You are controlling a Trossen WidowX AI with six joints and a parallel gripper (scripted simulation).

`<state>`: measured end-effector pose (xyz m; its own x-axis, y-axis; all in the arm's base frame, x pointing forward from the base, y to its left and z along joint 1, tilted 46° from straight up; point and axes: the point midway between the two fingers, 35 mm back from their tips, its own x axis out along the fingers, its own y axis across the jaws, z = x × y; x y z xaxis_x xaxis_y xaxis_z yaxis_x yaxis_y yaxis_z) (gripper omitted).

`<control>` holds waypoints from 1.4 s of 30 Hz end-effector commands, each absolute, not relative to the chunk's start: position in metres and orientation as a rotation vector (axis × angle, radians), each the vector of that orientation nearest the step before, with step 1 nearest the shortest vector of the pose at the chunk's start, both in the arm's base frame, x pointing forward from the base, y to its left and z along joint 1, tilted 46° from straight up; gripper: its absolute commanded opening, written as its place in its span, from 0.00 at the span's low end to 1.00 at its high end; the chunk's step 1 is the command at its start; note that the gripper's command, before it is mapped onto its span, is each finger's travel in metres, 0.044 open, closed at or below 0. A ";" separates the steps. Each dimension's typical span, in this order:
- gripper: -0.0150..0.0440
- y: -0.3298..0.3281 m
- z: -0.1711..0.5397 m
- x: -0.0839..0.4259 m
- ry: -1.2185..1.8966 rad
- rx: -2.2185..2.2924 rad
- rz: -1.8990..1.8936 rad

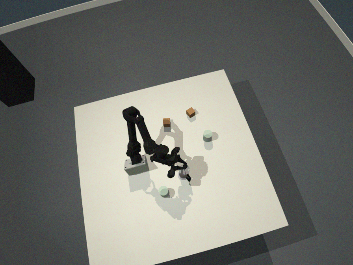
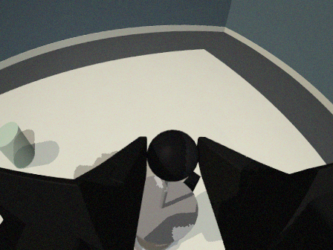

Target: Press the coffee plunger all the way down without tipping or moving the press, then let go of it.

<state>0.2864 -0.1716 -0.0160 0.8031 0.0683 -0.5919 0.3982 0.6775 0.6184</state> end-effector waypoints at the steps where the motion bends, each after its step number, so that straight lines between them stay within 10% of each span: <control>1: 0.45 -0.149 -0.036 0.279 0.688 0.858 -0.187; 42: 0.45 -0.143 -0.056 0.299 0.683 0.860 -0.185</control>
